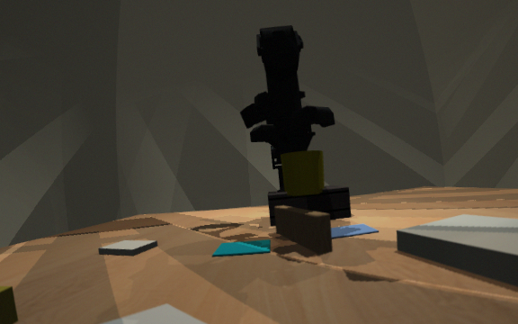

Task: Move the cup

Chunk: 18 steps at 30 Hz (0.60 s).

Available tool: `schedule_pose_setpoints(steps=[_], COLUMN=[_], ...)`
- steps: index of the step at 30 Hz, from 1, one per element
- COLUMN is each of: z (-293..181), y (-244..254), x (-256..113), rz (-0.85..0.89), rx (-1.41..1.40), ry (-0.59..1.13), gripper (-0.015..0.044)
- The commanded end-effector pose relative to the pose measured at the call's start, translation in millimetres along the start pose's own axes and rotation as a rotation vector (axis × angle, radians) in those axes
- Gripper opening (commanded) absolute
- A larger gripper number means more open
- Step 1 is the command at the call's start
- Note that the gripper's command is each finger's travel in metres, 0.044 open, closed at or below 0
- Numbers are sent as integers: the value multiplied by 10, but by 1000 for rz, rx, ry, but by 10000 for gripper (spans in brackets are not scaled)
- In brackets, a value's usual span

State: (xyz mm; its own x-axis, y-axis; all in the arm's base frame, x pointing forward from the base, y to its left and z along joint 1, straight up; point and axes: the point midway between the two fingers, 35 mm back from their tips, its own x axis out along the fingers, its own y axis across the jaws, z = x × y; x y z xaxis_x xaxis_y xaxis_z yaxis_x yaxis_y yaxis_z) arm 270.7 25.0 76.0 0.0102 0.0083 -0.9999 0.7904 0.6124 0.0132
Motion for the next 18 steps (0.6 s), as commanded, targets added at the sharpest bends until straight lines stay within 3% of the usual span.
schedule_pose_setpoints(steps=[1,18], z=[97,462], y=[11,-78], x=[-27,-36], rz=[10,10], rx=[-2,-2], ry=[-10,-13], gripper=[0,0])
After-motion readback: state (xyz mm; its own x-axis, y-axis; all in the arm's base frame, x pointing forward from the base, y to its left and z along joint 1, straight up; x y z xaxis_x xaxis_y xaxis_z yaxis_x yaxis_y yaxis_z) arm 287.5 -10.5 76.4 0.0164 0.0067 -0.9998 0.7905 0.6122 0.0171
